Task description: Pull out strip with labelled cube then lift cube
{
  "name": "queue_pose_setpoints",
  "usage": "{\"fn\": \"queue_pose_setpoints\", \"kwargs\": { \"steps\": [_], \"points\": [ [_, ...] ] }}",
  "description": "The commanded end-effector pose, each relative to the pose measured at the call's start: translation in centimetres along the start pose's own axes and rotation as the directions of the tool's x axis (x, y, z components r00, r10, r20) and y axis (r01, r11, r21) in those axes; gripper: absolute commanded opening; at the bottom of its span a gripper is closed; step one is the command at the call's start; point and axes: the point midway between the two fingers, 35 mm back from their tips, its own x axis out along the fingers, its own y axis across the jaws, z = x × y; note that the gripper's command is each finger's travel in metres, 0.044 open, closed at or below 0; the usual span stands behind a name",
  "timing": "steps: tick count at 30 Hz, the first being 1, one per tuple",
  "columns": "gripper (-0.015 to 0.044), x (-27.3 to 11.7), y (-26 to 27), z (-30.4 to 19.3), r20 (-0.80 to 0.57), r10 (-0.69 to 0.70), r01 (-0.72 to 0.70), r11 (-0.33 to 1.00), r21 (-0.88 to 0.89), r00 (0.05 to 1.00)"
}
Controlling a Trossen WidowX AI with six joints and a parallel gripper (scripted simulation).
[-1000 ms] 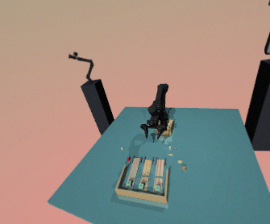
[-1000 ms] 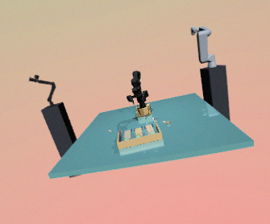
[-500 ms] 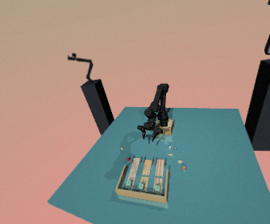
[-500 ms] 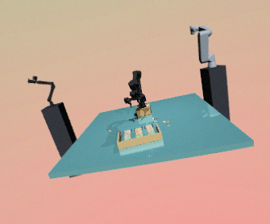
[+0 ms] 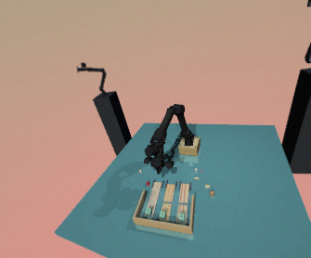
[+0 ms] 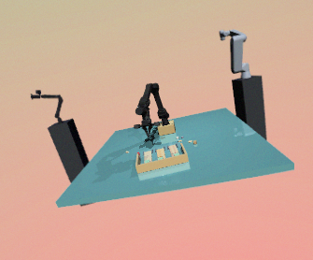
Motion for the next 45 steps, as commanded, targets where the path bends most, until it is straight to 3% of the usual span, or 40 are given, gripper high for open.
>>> {"fn": "queue_pose_setpoints", "kwargs": {
  "steps": [1,8,45],
  "points": [
    [0.0,2.2,-1.3,-0.2,-0.132,0.033,-0.038,0.999,-0.038,0.991],
    [0.0,5.0,-3.1,-1.0,-0.321,0.084,-0.117,0.989,-0.086,0.943],
    [0.0,9.9,-3.2,-2.7,-0.321,0.083,-0.117,0.989,-0.086,0.943]
  ]
}}
